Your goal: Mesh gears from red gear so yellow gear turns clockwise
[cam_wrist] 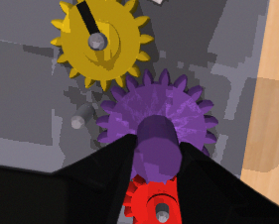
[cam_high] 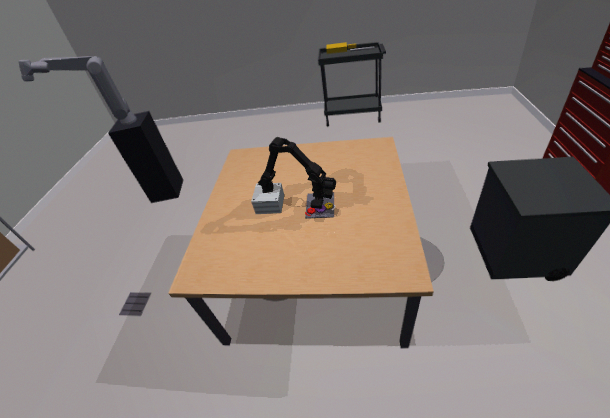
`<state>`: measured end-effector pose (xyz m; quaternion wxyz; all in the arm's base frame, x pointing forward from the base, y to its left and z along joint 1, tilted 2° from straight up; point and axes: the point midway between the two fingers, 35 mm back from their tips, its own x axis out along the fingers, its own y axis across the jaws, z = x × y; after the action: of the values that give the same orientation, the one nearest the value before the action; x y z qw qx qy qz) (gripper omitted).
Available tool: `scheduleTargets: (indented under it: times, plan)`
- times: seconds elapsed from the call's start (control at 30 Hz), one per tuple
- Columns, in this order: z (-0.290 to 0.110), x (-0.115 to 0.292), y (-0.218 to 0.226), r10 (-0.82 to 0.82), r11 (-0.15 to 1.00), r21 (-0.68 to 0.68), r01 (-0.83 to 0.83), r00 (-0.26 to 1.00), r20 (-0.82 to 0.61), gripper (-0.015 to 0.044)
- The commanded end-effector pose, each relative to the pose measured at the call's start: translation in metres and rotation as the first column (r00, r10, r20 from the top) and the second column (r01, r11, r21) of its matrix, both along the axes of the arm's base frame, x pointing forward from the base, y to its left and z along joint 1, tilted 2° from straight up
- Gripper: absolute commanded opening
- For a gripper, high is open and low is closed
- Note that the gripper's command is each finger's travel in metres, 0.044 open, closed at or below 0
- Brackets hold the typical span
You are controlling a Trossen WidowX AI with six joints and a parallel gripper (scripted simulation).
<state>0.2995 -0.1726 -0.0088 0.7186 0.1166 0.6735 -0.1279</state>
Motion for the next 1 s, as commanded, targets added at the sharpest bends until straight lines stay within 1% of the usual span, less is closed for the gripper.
scheduleTargets:
  times: [0.0, 0.33, 0.53, 0.77, 0.97]
  plan:
    - [-0.001, -0.0005, 0.0006, 0.026, 1.0, -0.002, -0.026, 1.0, -0.002, 0.0]
    - [-0.0015, -0.0012, -0.0008, 0.209, 0.978, -0.013, -0.209, 0.978, -0.008, 0.0]
    - [-0.0018, 0.0001, -0.0004, 0.281, 0.96, -0.016, -0.281, 0.96, -0.011, 0.0]
    - [-0.0023, -0.0004, 0.0009, 0.262, 0.965, -0.015, -0.262, 0.965, -0.01, 0.0]
    - [-0.0022, -0.0015, 0.0001, 0.173, 0.985, -0.011, -0.173, 0.985, -0.007, 0.0]
